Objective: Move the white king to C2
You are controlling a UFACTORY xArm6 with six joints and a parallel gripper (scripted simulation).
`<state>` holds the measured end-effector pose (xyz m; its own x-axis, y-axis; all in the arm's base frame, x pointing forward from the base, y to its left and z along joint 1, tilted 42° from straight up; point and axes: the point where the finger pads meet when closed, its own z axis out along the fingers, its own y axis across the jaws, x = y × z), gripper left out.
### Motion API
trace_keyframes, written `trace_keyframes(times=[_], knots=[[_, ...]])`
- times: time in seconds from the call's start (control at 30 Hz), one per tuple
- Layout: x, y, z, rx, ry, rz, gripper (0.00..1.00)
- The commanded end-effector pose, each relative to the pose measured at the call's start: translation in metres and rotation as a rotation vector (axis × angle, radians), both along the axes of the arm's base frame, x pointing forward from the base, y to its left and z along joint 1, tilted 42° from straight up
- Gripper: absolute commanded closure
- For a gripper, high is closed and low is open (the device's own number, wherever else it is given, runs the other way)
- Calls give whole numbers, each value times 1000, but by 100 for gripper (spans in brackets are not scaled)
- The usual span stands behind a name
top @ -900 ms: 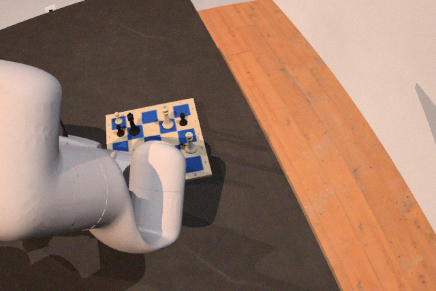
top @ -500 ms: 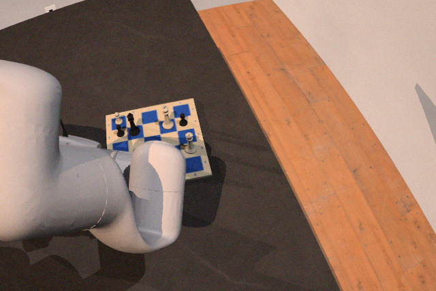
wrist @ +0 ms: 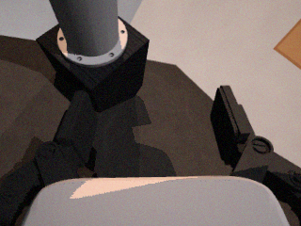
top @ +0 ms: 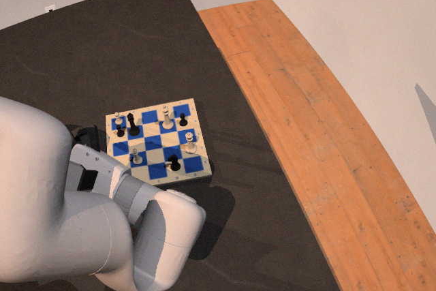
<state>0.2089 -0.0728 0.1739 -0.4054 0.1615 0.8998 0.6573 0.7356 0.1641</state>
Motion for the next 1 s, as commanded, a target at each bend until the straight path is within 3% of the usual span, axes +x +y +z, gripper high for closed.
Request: trace_keyframes(times=[0.0,0.03,0.1,0.13,0.2,0.23,0.37,0.43,0.5,0.6,0.97], knots=[[32,-11,-4,-63,-60,-264,0],[54,-30,-1,-75,-68,-328,0],[54,-30,-1,-101,-92,-449,0],[73,-54,5,-110,-96,-512,0],[73,-54,5,-110,-96,-512,0],[88,-81,12,-143,-120,-692,0],[88,-81,12,-178,-145,-883,0],[104,-129,27,-187,-147,-1012,0],[104,-129,27,-203,-156,-1124,0],[109,-160,38,-219,-164,-1308,0],[109,-161,38,-219,-164,-1311,0]])
